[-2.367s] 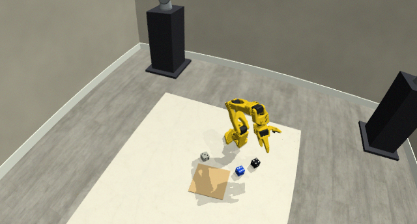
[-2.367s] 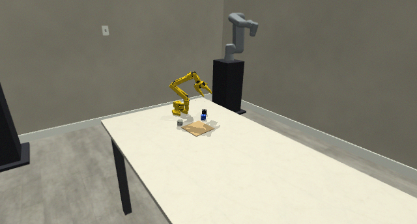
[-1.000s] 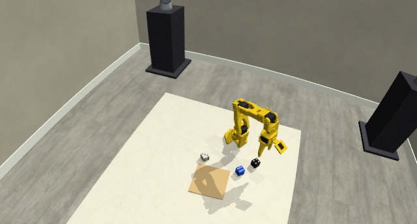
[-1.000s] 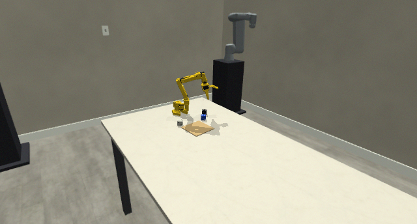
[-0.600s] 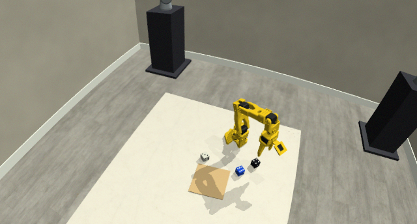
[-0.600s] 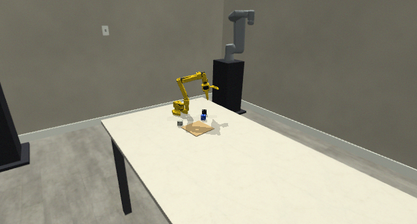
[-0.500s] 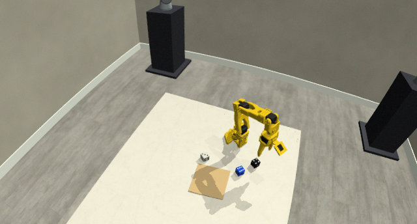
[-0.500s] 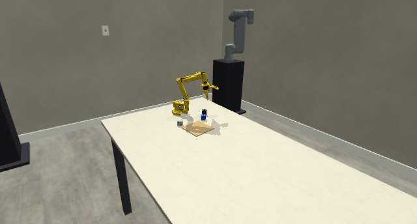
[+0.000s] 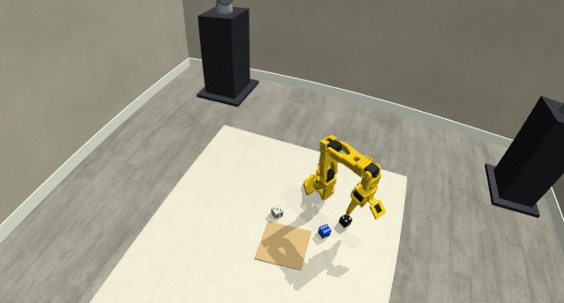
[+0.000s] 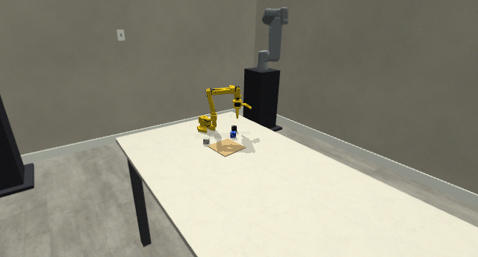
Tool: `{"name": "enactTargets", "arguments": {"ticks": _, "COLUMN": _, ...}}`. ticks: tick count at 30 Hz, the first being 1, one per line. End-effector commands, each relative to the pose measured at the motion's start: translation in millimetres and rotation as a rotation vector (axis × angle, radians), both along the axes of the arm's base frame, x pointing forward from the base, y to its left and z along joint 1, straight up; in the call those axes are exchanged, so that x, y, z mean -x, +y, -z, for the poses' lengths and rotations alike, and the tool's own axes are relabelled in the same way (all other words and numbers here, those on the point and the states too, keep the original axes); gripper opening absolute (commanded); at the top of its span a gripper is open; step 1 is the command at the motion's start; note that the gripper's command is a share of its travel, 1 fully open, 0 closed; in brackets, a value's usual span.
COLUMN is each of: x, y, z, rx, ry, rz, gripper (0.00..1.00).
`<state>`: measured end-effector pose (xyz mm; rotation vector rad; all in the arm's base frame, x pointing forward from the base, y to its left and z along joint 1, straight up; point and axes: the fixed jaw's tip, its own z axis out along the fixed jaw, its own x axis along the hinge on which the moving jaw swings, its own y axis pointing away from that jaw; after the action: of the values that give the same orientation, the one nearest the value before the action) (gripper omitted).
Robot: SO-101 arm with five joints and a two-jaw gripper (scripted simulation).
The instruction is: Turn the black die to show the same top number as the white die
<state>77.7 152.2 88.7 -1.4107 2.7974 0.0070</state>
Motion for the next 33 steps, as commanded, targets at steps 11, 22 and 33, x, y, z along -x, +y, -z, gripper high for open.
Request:
{"name": "enactTargets", "arguments": {"ticks": 11, "x": 3.3, "y": -4, "z": 32.9, "rx": 0.204, "ry": 0.116, "rz": 0.000, "gripper": 0.35}}
{"name": "enactTargets", "arguments": {"ticks": 22, "x": 4.2, "y": -6, "z": 36.8, "rx": 0.230, "ry": 0.130, "rz": 0.000, "gripper": 0.35}}
{"name": "enactTargets", "arguments": {"ticks": 33, "x": 4.2, "y": -6, "z": 36.8, "rx": 0.230, "ry": 0.130, "rz": 0.000, "gripper": 0.35}}
